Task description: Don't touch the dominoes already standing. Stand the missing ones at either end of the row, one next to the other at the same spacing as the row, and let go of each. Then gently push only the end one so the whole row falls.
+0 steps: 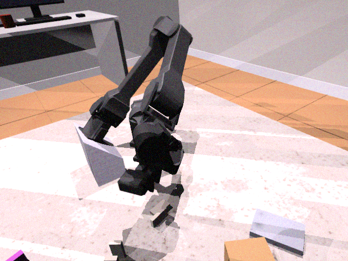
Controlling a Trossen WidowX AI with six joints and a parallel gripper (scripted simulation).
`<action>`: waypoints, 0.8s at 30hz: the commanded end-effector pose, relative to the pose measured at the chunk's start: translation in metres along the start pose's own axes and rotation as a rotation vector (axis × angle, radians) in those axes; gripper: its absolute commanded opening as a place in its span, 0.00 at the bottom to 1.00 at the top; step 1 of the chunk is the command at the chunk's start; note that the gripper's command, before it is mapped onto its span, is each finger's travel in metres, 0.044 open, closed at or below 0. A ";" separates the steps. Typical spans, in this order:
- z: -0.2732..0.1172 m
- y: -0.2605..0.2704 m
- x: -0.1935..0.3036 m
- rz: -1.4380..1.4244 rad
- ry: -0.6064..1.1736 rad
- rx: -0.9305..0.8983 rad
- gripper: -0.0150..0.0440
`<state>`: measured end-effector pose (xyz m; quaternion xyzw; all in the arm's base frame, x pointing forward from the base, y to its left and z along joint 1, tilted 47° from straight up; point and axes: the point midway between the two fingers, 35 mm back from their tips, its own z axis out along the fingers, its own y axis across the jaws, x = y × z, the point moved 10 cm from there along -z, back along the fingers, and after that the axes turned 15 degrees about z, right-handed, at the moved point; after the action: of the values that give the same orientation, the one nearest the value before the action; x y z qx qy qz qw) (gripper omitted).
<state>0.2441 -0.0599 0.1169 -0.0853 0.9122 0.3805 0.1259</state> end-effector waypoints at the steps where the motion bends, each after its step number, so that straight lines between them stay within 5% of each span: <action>1: -0.002 0.008 -0.004 -0.436 -0.003 0.005 0.65; 9: -0.002 0.020 -0.007 -1.187 -0.002 0.005 1.00; 24: -0.002 0.021 -0.009 -1.204 -0.002 0.005 1.00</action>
<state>0.2452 -0.0468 0.1328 -0.5807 0.7095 0.2437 0.3163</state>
